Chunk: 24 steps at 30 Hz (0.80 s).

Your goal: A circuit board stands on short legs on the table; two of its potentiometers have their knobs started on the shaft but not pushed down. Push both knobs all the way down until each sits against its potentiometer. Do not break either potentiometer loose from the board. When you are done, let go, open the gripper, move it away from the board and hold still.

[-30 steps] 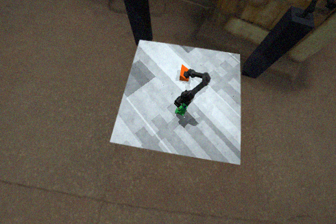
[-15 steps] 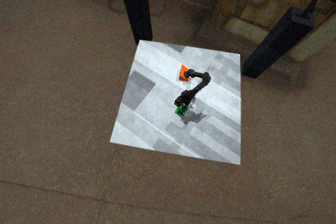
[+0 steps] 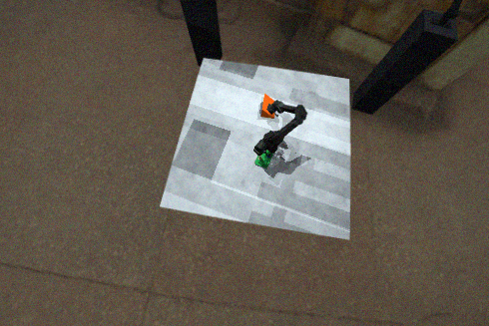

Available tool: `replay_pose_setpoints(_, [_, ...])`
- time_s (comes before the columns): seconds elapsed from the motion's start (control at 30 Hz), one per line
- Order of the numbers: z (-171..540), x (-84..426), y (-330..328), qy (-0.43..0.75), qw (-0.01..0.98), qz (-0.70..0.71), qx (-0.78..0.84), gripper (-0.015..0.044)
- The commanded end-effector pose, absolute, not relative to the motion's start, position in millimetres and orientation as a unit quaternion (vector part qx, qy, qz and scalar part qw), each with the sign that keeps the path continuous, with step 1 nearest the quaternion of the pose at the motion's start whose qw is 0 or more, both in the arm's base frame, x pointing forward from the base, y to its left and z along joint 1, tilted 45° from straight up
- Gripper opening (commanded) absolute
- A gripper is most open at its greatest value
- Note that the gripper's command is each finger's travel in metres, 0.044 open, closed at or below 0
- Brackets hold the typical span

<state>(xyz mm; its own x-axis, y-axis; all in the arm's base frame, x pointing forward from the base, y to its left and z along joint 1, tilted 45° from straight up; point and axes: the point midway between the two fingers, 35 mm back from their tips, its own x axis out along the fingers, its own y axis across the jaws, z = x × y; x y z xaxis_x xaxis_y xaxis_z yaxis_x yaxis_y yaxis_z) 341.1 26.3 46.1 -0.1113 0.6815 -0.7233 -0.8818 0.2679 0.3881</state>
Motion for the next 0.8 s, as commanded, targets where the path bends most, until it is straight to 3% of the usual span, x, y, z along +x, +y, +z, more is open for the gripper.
replay_pose_setpoints(0.0, [36.4,340.2,38.9,0.448,0.65,0.604,-0.11,0.0])
replay_pose_setpoints(0.77, [29.8,339.0,45.3,0.448,0.65,0.604,-0.11,0.0])
